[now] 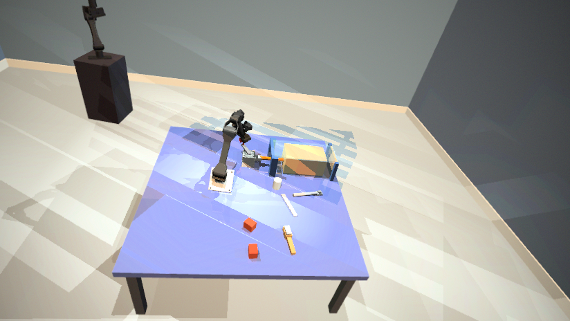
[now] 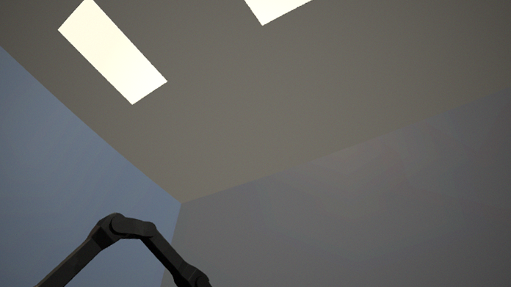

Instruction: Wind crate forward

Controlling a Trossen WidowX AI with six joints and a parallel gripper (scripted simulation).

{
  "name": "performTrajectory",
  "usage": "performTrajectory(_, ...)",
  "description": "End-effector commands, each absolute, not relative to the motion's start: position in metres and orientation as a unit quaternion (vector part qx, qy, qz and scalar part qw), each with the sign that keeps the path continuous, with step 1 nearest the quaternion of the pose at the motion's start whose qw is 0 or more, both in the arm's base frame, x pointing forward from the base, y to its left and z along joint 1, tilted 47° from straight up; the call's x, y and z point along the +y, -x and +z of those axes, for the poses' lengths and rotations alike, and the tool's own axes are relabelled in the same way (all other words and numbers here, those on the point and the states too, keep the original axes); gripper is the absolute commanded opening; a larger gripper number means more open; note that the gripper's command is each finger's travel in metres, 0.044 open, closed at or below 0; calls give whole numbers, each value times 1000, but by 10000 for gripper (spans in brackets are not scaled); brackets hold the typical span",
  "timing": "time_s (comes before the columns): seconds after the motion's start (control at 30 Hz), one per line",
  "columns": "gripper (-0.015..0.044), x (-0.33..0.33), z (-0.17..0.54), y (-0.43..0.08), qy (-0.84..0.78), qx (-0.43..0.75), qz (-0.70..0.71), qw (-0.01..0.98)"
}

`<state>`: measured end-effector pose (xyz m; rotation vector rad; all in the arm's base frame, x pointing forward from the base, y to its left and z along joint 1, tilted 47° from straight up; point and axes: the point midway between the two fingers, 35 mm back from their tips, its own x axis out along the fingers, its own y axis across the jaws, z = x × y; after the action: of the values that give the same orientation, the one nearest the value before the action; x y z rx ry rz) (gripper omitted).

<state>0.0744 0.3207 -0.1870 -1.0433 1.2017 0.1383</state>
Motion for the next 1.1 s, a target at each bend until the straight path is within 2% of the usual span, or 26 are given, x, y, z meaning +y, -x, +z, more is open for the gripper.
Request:
performTrajectory(0.0, 0, 309, -184, -60, 479, 546, 60, 684)
performTrajectory(1.07, 0, 286, -163, -40, 480, 547, 60, 683)
